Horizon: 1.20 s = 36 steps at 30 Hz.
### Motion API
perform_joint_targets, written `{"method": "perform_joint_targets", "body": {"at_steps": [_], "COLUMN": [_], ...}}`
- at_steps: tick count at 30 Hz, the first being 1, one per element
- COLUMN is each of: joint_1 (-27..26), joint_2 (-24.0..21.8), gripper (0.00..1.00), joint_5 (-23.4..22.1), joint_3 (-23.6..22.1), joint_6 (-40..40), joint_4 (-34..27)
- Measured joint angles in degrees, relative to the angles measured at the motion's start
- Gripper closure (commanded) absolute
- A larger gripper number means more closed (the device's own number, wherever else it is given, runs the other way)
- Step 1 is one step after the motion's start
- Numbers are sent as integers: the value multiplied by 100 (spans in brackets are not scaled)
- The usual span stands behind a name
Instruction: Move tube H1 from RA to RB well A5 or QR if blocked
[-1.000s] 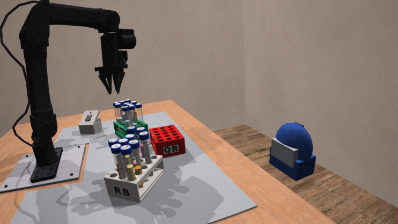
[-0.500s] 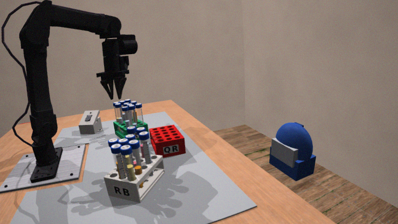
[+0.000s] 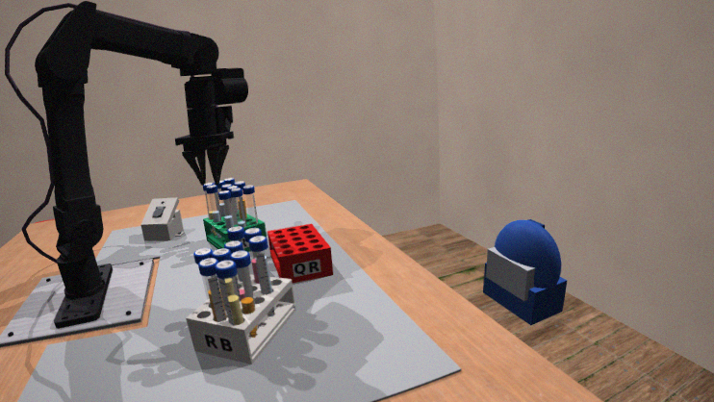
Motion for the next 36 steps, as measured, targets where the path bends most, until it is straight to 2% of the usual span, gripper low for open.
{"method": "perform_joint_targets", "body": {"at_steps": [36], "joint_1": [-28], "joint_2": [-37], "gripper": [70], "joint_5": [2], "joint_3": [-317], "joint_6": [-2], "joint_4": [249]}}
